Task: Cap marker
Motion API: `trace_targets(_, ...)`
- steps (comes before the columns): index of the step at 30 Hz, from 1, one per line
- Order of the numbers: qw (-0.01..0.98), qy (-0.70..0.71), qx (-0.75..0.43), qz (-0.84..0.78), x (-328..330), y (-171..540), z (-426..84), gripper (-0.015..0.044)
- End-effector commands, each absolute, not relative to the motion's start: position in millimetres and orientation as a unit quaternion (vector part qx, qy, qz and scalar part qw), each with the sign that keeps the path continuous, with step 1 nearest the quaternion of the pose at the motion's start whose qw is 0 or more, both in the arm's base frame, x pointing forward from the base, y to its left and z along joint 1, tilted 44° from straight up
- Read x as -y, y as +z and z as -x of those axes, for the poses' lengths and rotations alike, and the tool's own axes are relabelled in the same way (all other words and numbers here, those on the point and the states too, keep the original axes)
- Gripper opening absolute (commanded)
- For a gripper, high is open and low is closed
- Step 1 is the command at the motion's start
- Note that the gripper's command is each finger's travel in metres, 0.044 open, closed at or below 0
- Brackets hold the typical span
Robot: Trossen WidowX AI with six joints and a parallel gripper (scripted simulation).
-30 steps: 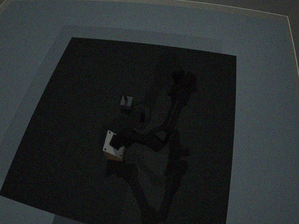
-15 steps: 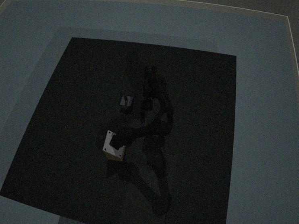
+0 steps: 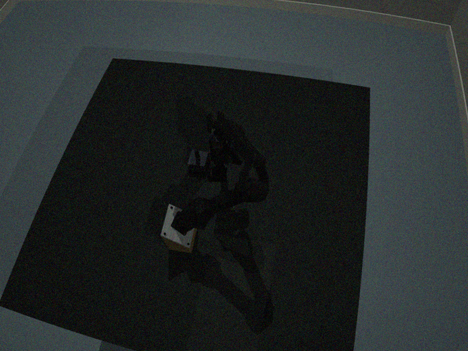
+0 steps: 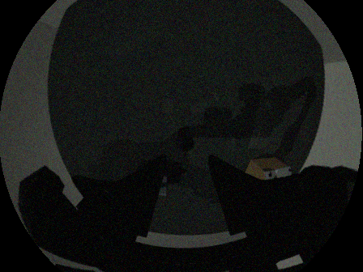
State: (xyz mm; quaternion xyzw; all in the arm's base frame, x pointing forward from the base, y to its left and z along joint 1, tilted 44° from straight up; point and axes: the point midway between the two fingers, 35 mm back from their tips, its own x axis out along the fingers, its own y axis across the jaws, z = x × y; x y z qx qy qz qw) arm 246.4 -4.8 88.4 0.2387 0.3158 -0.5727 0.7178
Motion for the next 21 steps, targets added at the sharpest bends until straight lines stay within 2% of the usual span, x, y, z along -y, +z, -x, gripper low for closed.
trace_targets(1, 0.720, -0.572, -0.316, -0.234, 10, 82, -247, 0.0238)
trace_targets(21, 0.720, -0.571, -0.316, -0.235, 34, 57, -255, 0.0238)
